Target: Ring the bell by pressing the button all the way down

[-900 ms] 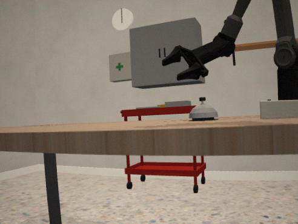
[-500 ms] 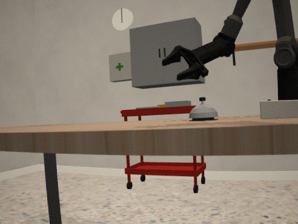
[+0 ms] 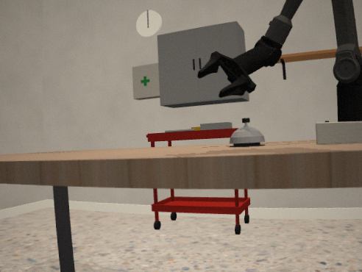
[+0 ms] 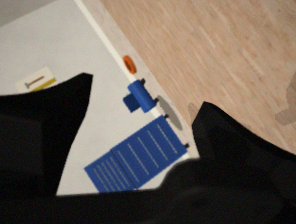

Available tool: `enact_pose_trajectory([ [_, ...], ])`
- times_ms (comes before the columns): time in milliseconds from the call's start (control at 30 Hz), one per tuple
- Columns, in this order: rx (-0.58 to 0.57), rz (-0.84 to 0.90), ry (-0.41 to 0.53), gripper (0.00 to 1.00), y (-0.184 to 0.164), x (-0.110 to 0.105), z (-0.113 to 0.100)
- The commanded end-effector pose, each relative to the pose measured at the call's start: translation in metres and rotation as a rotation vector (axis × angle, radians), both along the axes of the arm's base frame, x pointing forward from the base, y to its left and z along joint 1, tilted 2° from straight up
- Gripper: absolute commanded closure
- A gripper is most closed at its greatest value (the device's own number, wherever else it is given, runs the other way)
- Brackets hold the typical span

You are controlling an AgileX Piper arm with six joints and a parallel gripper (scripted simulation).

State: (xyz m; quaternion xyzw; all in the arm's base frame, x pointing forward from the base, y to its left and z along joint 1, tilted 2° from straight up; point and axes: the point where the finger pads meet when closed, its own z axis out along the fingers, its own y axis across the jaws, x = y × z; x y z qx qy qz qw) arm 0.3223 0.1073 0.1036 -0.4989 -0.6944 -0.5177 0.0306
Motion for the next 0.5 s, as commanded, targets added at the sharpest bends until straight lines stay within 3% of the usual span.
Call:
enact_pose_trajectory([
  [0,-0.042,0.1,-0.008,0.0,0.012,-0.01,0.001],
  [133,-0.181,0.378,-0.023,0.0,0.034,-0.042,-0.007],
  [200,-0.181,0.378,-0.023,0.0,0.034,-0.042,-0.007],
  [333,-0.373,0.678,-0.044,0.0,0.038,-0.075,-0.017],
  [467,-0.606,0.95,-0.076,0.0,0.024,-0.094,-0.025],
])
